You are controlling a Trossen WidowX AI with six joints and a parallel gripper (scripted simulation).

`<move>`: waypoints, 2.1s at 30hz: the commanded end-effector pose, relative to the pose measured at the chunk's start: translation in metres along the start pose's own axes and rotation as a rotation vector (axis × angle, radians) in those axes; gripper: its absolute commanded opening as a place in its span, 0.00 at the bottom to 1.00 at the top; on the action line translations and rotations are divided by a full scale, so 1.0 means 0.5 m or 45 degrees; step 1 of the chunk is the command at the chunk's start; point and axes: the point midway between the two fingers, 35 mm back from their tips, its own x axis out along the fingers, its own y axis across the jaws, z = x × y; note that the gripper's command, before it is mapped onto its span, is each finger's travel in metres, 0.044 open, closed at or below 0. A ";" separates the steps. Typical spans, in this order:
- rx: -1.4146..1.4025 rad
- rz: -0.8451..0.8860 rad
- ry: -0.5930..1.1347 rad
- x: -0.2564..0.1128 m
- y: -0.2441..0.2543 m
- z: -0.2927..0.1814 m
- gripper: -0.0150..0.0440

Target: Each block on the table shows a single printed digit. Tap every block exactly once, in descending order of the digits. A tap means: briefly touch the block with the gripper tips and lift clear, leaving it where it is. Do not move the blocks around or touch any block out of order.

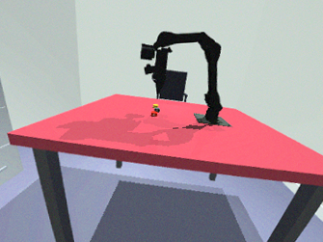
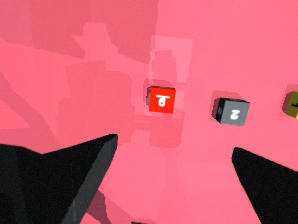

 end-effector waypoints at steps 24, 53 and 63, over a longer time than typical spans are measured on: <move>0.024 0.003 -0.015 0.059 0.024 0.009 0.75; 0.022 0.003 -0.013 0.178 0.023 0.006 0.29; 0.022 0.003 -0.013 0.209 0.023 0.005 0.29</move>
